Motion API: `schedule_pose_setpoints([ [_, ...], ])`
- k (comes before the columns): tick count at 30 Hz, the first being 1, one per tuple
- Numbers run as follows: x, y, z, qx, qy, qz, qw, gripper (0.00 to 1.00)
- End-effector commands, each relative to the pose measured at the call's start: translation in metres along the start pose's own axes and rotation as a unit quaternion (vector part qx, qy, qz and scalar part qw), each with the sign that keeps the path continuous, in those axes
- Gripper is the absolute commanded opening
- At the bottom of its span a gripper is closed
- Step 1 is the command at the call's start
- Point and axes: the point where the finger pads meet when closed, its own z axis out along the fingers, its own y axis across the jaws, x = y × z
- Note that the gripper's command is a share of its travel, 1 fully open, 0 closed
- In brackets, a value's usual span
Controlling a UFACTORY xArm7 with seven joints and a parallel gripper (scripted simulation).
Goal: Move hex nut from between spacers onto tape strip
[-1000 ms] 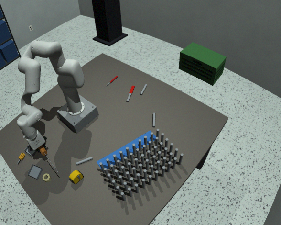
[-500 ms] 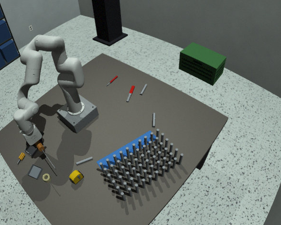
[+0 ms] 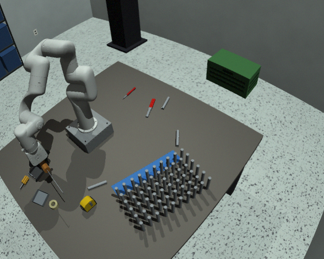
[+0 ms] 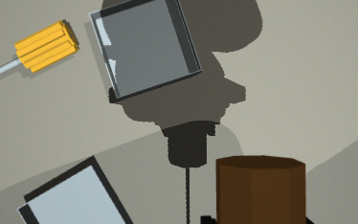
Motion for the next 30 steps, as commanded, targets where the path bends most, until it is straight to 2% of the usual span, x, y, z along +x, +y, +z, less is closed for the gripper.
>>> schedule_pose_setpoints([
  [1, -0.001, -0.002, -0.002, 0.002, -0.001, 0.0, 1.0, 0.0],
  [10, -0.001, -0.001, -0.002, 0.002, -0.001, 0.0, 1.0, 0.0],
  [13, -0.005, 0.011, -0.002, 0.002, -0.001, 0.002, 1.0, 0.0],
  [16, -0.013, 0.043, -0.002, 0.002, -0.001, 0.007, 1.0, 0.0],
  [19, -0.028, 0.094, -0.002, 0.001, -0.001, 0.017, 1.0, 0.0],
  [21, -0.028, 0.094, -0.002, 0.001, -0.001, 0.017, 1.0, 0.0],
  [22, -0.037, 0.126, -0.002, 0.001, -0.001, 0.021, 1.0, 0.0],
  [25, -0.044, 0.151, 0.002, 0.001, -0.001, 0.034, 0.999, 0.0],
  [30, -0.059, 0.208, 0.008, 0.001, 0.0, 0.055, 0.998, 0.0],
])
